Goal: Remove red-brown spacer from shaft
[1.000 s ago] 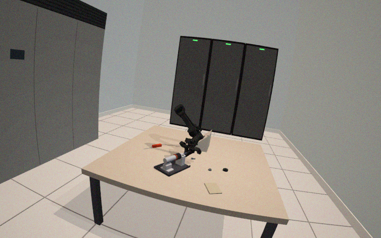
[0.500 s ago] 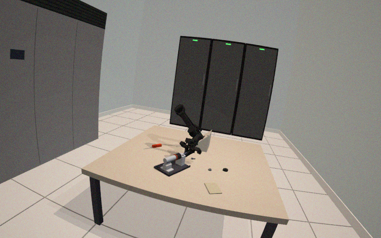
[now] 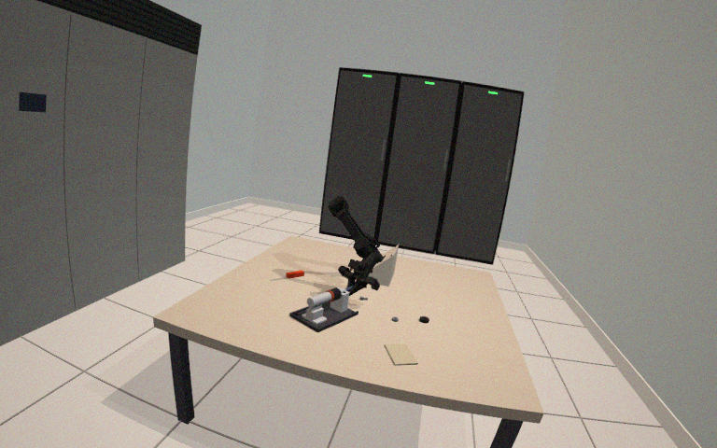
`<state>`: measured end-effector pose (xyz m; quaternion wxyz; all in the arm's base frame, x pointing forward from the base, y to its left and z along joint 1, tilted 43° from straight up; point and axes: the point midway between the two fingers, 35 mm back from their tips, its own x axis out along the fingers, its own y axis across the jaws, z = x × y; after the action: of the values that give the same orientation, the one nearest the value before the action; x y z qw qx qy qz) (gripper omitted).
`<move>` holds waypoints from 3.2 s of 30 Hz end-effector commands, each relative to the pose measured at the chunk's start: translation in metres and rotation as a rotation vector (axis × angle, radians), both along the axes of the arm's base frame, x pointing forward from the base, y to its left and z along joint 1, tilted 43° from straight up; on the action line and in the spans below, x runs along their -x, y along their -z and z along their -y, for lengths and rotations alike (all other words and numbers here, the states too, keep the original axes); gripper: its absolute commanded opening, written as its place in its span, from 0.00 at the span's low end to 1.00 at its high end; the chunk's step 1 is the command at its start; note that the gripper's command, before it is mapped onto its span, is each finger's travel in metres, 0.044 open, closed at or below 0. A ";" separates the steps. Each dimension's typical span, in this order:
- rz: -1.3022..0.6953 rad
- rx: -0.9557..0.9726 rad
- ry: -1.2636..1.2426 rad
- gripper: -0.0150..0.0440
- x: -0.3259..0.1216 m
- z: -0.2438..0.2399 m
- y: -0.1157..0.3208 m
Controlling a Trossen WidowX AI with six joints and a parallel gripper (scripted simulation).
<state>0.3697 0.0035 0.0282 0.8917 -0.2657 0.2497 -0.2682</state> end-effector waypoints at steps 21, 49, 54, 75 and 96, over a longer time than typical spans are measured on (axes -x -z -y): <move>0.004 -0.002 0.005 0.25 0.004 0.000 0.001; 0.004 -0.002 0.005 0.25 0.007 -0.001 0.002; 0.004 -0.002 0.005 0.25 0.007 -0.001 0.002; 0.003 -0.002 0.005 0.25 0.010 -0.002 0.003; 0.003 -0.002 0.005 0.25 0.012 -0.002 0.004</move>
<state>0.3583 0.0059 0.0242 0.8916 -0.2658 0.2502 -0.2679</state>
